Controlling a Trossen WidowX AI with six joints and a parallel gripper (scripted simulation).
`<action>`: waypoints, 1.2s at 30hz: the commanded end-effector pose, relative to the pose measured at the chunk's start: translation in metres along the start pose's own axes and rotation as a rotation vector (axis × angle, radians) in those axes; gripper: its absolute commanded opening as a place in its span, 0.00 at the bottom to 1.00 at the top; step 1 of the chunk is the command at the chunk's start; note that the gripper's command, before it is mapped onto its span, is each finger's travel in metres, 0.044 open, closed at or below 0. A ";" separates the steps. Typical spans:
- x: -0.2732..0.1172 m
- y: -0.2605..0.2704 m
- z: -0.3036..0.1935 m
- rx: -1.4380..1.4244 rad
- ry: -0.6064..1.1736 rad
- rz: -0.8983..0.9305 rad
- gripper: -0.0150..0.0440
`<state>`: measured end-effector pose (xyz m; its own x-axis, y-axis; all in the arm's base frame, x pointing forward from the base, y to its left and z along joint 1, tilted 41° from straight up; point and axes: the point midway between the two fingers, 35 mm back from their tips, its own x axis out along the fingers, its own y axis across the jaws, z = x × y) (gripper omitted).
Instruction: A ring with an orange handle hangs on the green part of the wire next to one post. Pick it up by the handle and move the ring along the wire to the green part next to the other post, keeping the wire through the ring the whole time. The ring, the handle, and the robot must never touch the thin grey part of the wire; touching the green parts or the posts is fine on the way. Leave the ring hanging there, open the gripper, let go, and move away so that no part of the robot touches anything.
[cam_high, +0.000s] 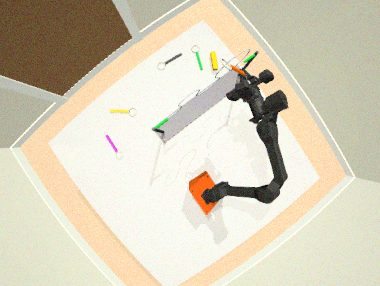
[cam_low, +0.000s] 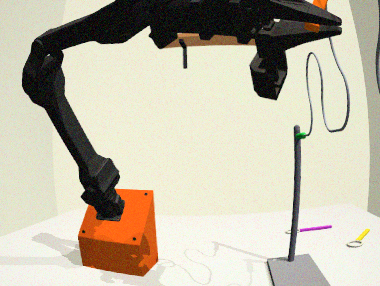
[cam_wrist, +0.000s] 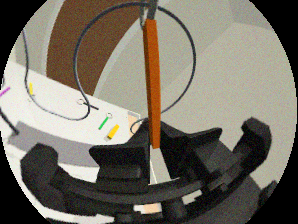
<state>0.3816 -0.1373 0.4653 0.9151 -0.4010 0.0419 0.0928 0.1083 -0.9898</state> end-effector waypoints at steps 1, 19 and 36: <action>0.000 0.001 0.000 -0.046 -0.011 -0.014 0.00; 0.001 -0.006 0.001 -0.249 -0.038 -0.107 0.00; 0.001 -0.013 0.004 -0.441 -0.064 -0.195 0.00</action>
<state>0.3818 -0.1366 0.4807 0.9175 -0.3312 0.2205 0.1057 -0.3313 -0.9376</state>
